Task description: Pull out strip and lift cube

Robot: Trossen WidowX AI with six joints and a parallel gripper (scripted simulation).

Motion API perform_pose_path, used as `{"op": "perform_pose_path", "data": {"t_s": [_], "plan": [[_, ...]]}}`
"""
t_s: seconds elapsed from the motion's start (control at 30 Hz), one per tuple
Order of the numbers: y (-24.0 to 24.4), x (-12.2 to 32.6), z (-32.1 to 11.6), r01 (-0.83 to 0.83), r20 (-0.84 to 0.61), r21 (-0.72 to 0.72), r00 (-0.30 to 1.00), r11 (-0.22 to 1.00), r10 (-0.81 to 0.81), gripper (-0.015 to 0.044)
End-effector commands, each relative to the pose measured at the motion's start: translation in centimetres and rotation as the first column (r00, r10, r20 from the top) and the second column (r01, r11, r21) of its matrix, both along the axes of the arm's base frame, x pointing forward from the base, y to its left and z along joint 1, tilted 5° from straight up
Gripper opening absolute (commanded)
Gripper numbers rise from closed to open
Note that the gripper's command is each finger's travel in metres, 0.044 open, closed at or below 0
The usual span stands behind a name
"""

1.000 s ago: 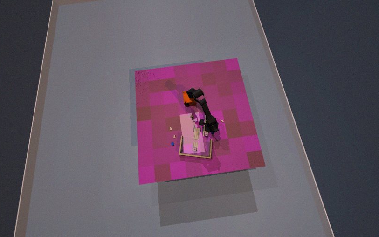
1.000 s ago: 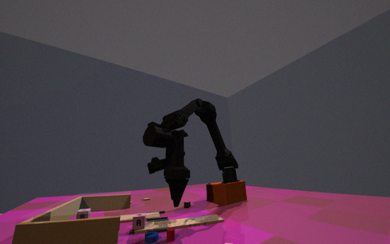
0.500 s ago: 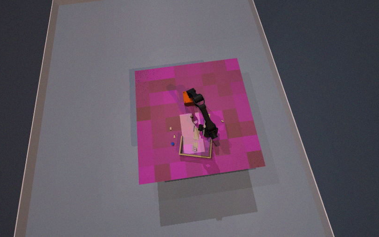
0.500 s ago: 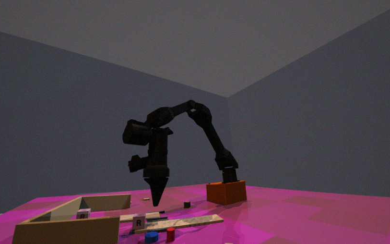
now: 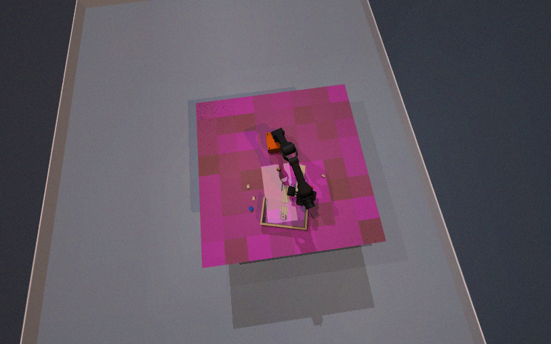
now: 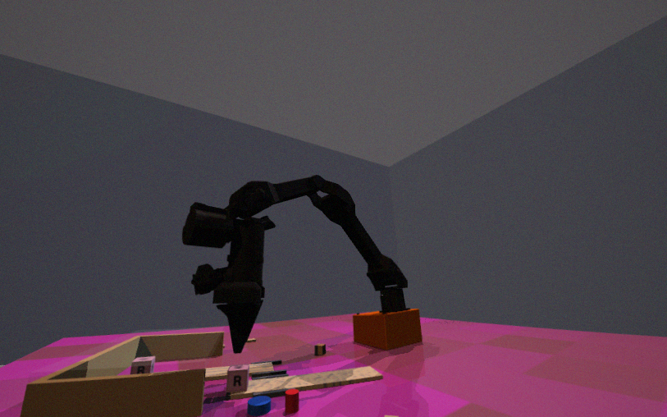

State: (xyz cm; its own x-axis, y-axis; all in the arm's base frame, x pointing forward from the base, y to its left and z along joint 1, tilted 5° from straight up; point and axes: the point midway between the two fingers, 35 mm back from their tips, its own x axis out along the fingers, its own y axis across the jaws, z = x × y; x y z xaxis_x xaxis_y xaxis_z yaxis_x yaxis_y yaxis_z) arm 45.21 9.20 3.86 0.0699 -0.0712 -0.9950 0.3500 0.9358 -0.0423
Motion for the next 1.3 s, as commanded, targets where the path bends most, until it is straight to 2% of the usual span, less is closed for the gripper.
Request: {"op": "perform_pose_path", "data": {"t_s": [0.0,0.07,1.1,1.23,1.27], "plan": [[-0.1,0.2,-0.6,-0.004,-0.004,-0.002,1.000,1.000,0.004,0.0282],[-0.1,0.2,-0.9,-0.004,-0.004,-0.002,1.000,1.000,0.004,0.0250],[-0.4,0.5,-5.4,-0.004,-0.004,-0.002,1.000,1.000,0.004,0.0250],[-0.4,0.5,-5.1,-0.001,-0.004,-0.001,1.000,1.000,0.001,0.0145],[-0.4,0.5,-5.1,-0.001,-0.004,-0.001,1.000,1.000,0.001,0.0138]]}}
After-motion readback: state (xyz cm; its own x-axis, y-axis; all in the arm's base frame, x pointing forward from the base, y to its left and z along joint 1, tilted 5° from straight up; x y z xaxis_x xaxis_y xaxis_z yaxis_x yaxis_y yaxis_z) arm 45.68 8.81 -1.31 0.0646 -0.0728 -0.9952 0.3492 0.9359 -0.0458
